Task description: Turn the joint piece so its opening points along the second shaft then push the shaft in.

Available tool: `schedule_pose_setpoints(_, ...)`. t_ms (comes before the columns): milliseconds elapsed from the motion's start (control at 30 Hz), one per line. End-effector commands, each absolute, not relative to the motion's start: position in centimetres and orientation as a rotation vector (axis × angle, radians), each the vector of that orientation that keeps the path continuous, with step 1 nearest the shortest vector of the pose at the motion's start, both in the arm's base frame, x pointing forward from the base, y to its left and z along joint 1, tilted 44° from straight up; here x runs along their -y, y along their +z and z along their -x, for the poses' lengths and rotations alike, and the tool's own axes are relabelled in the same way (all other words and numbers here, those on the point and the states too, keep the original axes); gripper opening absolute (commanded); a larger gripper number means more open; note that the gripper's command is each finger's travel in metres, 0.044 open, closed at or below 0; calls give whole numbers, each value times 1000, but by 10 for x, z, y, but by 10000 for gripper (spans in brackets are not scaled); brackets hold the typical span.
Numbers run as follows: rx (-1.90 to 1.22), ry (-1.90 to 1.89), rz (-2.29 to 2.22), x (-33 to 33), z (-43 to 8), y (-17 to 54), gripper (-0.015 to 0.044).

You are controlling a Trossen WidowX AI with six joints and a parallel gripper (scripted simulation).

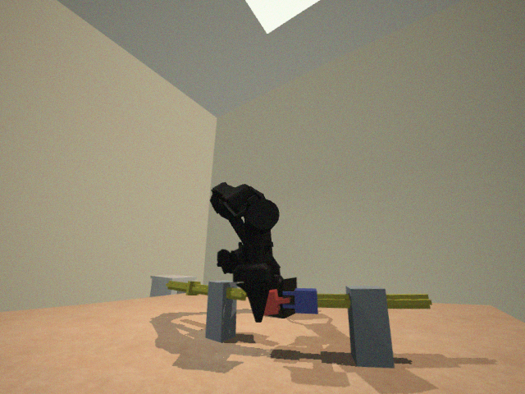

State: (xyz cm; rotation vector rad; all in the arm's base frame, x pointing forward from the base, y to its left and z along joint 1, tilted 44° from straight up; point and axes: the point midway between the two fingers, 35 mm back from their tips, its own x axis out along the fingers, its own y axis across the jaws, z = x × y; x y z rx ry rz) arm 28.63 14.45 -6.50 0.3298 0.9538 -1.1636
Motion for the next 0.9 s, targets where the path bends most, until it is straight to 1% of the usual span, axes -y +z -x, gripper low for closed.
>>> schedule_pose_setpoints(0, -955, -1165, -318, -139, -286, -71, 440)
schedule_pose_setpoints(200, -955, -1165, -317, -134, -286, -77, 440)
schedule_pose_setpoints(533, -955, -1165, -317, -134, -286, -77, 182)
schedule_pose_setpoints(867, -955, -1165, -317, -134, -286, -77, 182)
